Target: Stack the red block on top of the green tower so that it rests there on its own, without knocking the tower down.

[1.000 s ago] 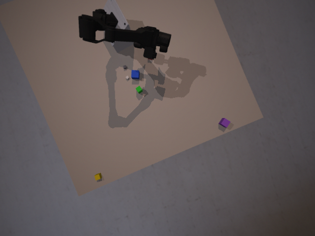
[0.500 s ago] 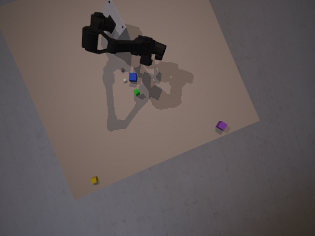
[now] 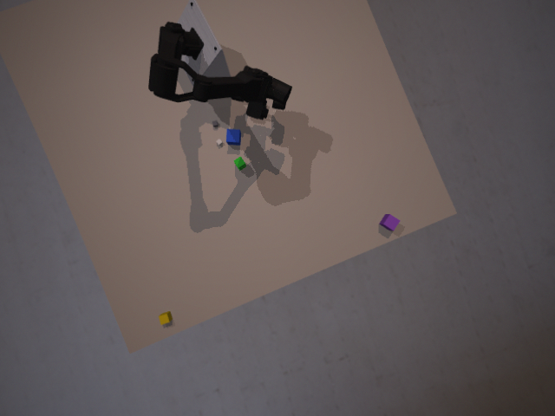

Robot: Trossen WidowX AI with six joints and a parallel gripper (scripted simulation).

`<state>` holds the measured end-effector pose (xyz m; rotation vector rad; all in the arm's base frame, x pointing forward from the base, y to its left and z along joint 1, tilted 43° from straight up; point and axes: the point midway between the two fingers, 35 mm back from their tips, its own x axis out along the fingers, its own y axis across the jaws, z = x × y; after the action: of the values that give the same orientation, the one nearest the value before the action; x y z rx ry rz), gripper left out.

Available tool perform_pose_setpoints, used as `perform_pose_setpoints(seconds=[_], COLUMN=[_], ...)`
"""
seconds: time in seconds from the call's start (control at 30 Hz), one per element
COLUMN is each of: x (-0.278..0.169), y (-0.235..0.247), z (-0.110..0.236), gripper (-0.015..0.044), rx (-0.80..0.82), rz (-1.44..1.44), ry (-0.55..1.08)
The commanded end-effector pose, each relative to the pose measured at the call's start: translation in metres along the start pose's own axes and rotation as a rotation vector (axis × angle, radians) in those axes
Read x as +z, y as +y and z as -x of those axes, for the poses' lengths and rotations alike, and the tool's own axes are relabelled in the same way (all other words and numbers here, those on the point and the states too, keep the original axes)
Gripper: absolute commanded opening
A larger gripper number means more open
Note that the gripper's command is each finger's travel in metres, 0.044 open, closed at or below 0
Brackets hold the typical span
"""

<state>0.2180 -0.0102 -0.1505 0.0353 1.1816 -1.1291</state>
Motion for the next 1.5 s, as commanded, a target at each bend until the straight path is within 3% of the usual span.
perform_pose_setpoints(seconds=[0.0, 0.87, 1.27, 1.47], x=[0.0, 0.0, 0.0, 0.0], y=[-0.001, -0.003, -0.003, -0.003], z=[-0.007, -0.025, -0.025, -0.025], gripper=[0.044, 0.044, 0.0125, 0.0085], rx=[-0.005, -0.007, -0.007, -0.007], rz=[0.008, 0.008, 0.008, 0.008], ry=[-0.001, -0.003, -0.003, -0.003])
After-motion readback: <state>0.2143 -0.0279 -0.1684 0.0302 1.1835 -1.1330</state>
